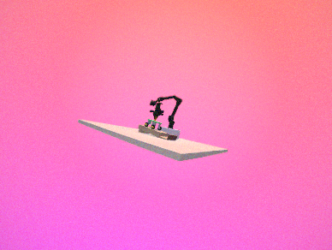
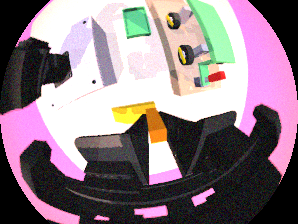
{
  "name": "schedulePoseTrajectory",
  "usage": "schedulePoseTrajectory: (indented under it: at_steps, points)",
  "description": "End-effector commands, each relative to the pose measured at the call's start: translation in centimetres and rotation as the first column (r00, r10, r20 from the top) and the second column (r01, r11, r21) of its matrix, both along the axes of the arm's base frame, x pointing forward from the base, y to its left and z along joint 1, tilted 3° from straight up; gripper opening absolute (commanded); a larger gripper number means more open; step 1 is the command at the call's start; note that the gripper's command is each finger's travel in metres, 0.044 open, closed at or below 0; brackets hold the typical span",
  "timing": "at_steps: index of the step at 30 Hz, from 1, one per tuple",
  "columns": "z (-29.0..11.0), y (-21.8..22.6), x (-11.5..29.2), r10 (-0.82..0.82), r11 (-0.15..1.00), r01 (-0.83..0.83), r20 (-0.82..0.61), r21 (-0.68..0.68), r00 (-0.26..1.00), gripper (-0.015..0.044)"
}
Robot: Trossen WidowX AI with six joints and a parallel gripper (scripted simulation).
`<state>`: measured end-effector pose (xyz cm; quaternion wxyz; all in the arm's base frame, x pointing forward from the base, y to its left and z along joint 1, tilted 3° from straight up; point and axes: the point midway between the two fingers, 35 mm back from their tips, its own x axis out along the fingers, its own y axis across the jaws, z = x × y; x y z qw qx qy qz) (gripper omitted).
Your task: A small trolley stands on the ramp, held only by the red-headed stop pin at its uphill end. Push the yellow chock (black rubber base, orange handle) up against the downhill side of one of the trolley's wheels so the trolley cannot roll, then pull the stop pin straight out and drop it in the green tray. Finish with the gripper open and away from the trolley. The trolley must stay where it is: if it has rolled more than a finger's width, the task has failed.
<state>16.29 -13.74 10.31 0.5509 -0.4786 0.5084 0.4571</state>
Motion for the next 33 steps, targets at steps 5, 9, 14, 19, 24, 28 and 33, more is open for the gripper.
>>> schedulePoseTrajectory:
  at_steps: [5, 9, 14, 19, 24, 28, 33]
  points:
    - [0.0, 0.0, 0.0, 0.104, 0.995, -0.104, -0.001, -0.007, 0.995, 0.0000]
    - [0.0, 0.2, 0.0, 0.104, 0.995, -0.104, -0.001, -0.007, 0.995, 0.0000]
    - [0.0, 1.8, 0.6, 0.104, 0.995, -0.104, 0.000, -0.005, 0.995, 0.0000]
    - [0.1, 3.3, 1.3, 0.104, 0.995, -0.104, 0.001, -0.004, 0.995, 0.0000]
    - [0.2, 4.9, 2.0, 0.104, 0.995, -0.104, 0.002, -0.002, 0.995, 0.0000]
    - [0.2, 6.1, 2.5, 0.104, 0.995, -0.104, 0.003, -0.001, 0.995, 0.0000]
    - [0.2, 7.7, 3.0, 0.104, 0.995, -0.104, 0.003, 0.001, 0.995, 0.0000]
